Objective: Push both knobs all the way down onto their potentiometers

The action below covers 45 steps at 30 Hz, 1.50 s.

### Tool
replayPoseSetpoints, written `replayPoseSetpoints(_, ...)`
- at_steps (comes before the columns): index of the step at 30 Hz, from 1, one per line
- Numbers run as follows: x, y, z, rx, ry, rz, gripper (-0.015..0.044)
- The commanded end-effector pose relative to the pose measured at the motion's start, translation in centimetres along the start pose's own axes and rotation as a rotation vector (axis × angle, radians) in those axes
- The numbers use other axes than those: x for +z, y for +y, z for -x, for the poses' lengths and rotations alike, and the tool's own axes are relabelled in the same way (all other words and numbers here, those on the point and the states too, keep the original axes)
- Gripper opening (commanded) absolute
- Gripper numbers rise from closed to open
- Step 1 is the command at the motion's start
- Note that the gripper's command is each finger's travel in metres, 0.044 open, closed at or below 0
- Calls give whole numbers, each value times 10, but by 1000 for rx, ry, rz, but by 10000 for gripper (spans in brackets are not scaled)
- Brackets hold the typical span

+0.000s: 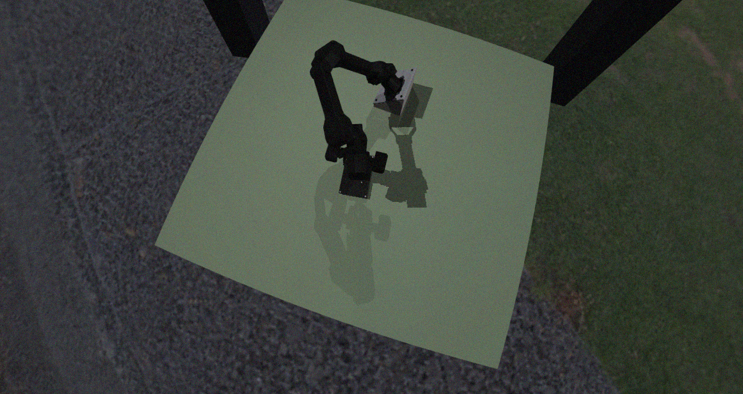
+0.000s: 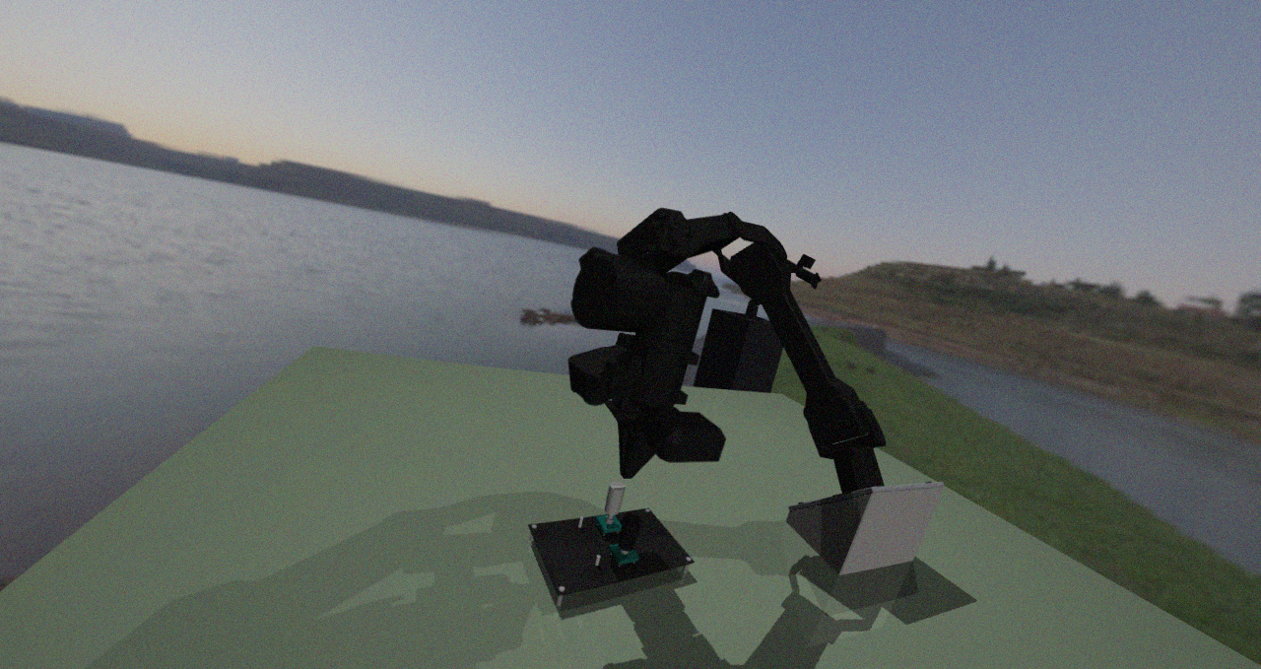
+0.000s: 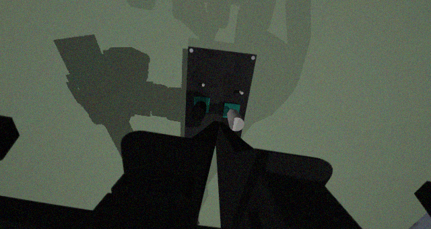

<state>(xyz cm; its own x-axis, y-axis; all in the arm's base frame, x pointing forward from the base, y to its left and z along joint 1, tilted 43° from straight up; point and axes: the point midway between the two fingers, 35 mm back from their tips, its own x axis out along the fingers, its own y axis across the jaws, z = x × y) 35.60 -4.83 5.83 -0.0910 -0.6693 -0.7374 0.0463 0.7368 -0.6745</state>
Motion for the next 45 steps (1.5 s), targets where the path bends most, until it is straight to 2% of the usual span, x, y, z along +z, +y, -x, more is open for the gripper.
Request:
replayPoseSetpoints(1,0,-4,4,5,0,164,0)
replayPoseSetpoints(39,-5,-24,17,33,26,1475,0)
replayPoseSetpoints(45,-6,-25,17,35,26,1526,0)
